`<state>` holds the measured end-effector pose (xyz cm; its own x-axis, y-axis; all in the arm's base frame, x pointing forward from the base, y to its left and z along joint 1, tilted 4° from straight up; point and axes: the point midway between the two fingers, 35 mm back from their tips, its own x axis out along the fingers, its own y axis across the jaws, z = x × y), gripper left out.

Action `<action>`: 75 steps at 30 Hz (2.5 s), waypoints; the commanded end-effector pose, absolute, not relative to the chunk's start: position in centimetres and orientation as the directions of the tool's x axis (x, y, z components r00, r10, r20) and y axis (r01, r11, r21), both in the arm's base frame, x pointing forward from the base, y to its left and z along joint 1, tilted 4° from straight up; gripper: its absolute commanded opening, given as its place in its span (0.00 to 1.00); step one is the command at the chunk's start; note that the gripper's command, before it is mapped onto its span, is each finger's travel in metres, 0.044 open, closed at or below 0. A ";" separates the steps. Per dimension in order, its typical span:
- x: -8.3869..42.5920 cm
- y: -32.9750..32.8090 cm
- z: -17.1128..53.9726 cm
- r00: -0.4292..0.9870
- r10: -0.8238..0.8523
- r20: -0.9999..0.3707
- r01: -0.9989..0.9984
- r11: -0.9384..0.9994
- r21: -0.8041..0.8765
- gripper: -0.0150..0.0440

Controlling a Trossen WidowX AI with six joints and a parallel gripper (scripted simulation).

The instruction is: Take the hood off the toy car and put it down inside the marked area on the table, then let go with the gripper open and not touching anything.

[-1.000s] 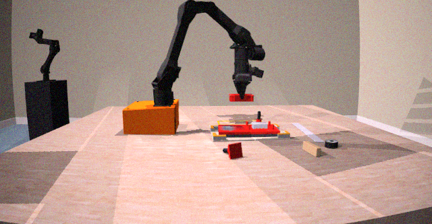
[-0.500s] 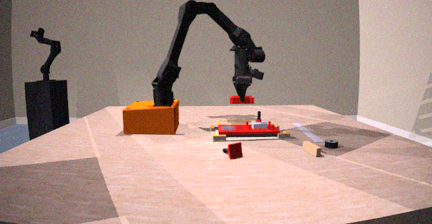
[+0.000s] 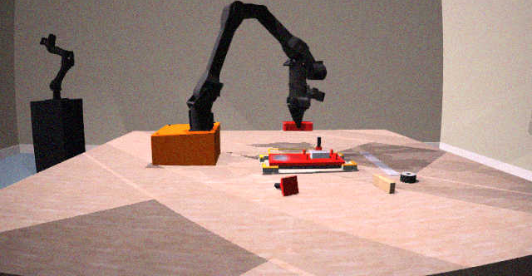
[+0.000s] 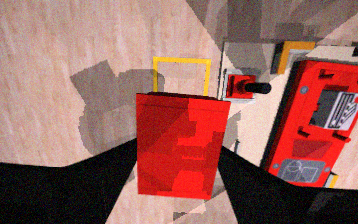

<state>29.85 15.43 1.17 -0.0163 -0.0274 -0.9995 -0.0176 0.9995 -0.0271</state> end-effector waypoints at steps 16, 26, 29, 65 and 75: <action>29.8 15.4 -0.3 -0.020 -0.025 -0.999 -0.013 1.000 -0.024 0.25; 29.8 15.4 -1.0 -0.020 -0.025 -0.999 -0.013 1.000 -0.024 0.25; 29.8 15.4 -1.2 -0.020 -0.025 -0.999 -0.013 1.000 -0.024 0.25; 29.5 15.2 -3.7 -0.020 -0.025 -0.999 -0.013 1.000 -0.025 0.25; 29.5 15.2 -4.2 -0.020 -0.025 -0.999 -0.013 1.000 -0.025 0.25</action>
